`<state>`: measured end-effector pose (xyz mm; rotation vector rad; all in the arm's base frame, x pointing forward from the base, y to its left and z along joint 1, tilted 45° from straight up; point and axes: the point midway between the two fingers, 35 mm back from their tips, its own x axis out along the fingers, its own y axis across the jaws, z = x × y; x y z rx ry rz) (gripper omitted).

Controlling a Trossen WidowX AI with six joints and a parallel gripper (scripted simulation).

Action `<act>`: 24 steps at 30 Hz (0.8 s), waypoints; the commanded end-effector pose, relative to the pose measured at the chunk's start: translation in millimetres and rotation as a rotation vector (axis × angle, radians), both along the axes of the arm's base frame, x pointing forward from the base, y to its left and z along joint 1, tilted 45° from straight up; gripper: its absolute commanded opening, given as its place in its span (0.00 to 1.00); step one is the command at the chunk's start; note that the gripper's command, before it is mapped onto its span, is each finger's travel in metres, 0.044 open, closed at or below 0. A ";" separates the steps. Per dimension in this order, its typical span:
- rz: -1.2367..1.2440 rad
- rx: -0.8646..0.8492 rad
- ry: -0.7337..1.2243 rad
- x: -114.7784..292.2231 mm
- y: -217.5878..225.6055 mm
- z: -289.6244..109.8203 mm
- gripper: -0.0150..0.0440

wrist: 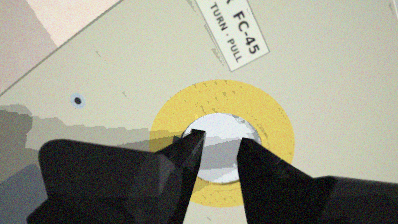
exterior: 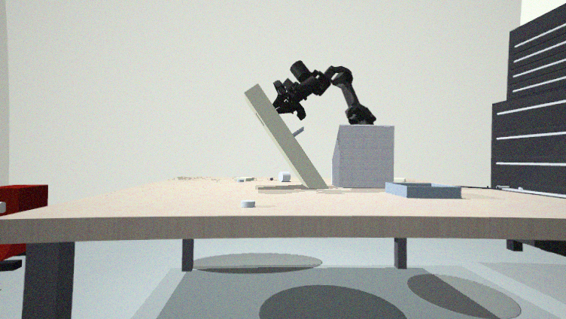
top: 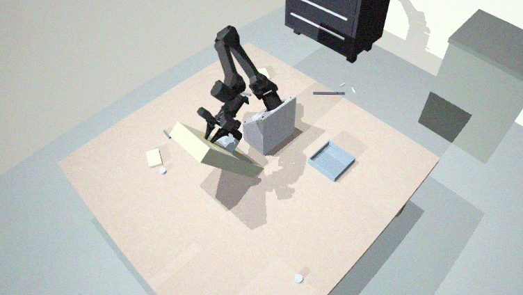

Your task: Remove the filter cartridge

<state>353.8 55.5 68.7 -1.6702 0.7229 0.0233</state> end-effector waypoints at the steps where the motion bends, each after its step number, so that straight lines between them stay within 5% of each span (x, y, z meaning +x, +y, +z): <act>1: -0.004 -0.002 0.012 1.9 -2.6 -0.8 0.25; 24: -0.019 0.028 -0.001 -66.5 20.6 16.6 0.25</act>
